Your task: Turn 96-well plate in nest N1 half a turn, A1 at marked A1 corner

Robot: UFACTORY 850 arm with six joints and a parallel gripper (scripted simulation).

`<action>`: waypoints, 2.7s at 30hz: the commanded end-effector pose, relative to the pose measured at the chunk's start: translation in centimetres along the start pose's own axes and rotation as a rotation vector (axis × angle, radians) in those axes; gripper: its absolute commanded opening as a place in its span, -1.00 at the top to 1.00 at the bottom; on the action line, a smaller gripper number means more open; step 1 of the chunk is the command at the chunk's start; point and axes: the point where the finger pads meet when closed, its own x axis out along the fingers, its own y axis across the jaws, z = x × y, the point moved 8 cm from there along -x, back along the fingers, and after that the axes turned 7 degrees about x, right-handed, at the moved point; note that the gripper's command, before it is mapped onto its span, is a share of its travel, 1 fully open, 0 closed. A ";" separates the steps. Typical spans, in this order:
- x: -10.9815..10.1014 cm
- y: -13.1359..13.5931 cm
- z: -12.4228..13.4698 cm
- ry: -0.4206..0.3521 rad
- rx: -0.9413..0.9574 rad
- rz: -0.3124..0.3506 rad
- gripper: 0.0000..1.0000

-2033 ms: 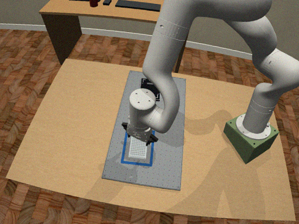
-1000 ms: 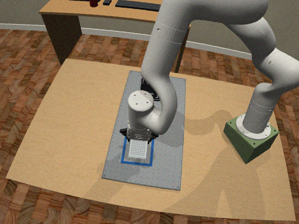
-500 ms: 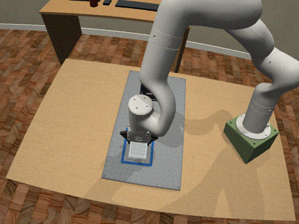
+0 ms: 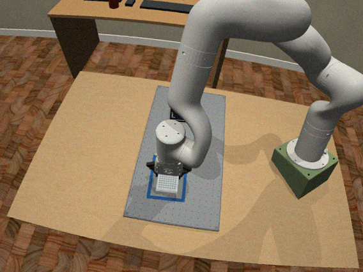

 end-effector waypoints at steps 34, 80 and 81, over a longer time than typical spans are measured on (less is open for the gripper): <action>1.5 -0.1 0.0 -0.001 0.000 -0.002 -1.00; 2.1 -0.1 0.0 -0.001 0.000 -0.002 1.00; 2.1 -0.1 0.0 -0.001 0.000 -0.002 1.00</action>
